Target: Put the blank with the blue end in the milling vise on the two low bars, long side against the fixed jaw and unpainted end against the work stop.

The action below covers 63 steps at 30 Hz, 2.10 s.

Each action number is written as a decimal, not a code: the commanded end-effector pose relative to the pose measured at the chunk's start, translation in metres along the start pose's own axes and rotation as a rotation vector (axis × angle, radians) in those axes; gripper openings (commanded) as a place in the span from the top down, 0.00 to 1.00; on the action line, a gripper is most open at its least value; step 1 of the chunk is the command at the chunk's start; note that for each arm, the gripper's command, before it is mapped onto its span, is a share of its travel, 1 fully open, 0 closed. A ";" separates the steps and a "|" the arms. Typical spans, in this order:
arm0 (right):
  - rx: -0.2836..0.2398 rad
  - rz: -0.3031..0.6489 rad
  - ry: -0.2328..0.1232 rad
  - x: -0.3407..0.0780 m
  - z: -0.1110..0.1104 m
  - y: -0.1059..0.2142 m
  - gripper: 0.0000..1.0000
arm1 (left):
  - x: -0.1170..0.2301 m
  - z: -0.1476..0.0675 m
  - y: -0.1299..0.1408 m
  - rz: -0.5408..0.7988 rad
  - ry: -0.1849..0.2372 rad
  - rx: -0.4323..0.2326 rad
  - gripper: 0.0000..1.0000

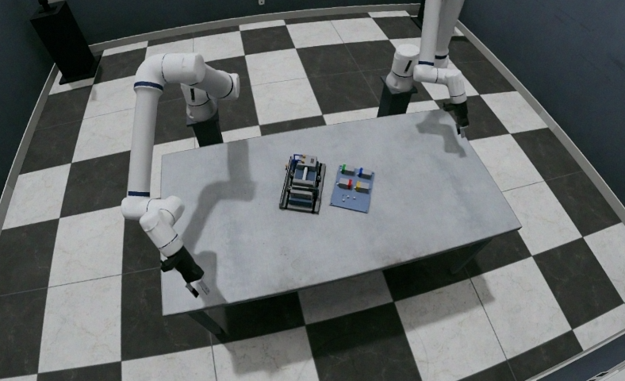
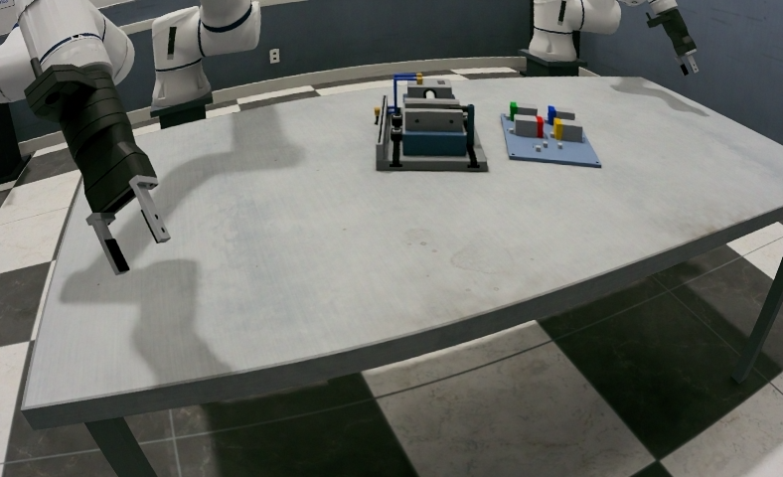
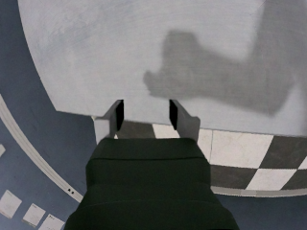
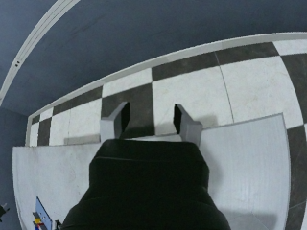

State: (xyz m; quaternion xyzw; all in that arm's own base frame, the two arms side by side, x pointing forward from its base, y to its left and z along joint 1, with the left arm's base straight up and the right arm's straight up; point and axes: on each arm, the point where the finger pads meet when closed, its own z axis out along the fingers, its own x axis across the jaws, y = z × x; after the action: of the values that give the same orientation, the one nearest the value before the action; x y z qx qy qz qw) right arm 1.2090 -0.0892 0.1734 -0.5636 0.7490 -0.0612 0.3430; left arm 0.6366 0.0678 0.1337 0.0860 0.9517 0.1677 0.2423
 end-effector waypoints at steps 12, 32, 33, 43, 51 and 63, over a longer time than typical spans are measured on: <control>0.003 0.011 0.003 0.004 -0.004 -0.002 0.00 | -0.001 0.000 0.000 0.000 -0.001 0.000 0.00; 0.006 0.052 0.016 0.021 -0.014 -0.005 0.00 | -0.001 0.000 0.000 0.000 -0.001 0.000 0.00; 0.006 0.055 0.016 0.023 -0.014 -0.005 0.00 | -0.001 0.000 0.000 0.000 -0.001 0.000 0.00; 0.008 0.084 0.025 0.035 -0.021 -0.007 0.00 | -0.001 0.000 0.000 0.000 -0.001 0.000 0.00; 0.011 0.121 0.036 0.050 -0.030 -0.008 0.00 | -0.001 0.000 0.000 0.000 -0.001 0.000 0.00; 0.016 0.179 0.053 0.074 -0.043 -0.010 0.00 | -0.001 0.000 0.000 0.000 -0.001 0.000 0.00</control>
State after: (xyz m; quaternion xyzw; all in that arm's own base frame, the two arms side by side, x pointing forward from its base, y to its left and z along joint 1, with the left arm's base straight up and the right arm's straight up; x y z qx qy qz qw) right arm 1.1845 -0.1636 0.1756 -0.4965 0.8004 -0.0511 0.3321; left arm 0.6366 0.0678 0.1337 0.0860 0.9517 0.1677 0.2423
